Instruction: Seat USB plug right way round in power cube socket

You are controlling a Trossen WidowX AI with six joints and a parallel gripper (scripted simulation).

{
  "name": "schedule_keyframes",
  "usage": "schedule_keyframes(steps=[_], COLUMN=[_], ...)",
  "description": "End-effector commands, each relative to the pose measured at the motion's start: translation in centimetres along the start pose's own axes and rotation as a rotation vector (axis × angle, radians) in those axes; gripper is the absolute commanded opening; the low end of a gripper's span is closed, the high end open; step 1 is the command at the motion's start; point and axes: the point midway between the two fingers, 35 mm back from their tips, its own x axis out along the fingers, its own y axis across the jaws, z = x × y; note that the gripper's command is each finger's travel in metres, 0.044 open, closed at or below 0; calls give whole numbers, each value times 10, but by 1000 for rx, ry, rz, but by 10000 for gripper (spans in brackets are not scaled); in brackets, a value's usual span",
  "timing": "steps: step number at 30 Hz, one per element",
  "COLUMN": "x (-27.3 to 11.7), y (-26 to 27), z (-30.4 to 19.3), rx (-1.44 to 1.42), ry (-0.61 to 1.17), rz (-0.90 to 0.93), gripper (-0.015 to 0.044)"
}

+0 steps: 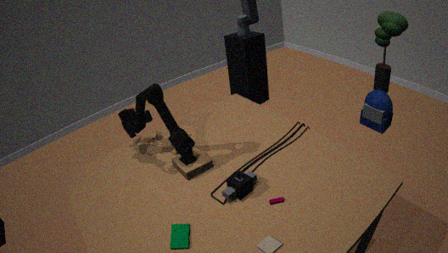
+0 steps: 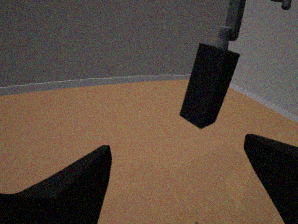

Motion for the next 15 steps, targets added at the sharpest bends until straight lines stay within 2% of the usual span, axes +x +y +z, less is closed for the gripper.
schedule_keyframes(steps=[1, 3, 10, 13, 15], x=[-3, -25, -153, -217, -246], y=[3, 23, 107, 127, 132], z=[0, -2, -3, 0, 0], rx=[-7, -65, -394, -519, -575], ry=[0, 1, -75, -144, -179], rz=[13, 113, 527, 719, 803], gripper=[426, 440, 440, 440, 440])
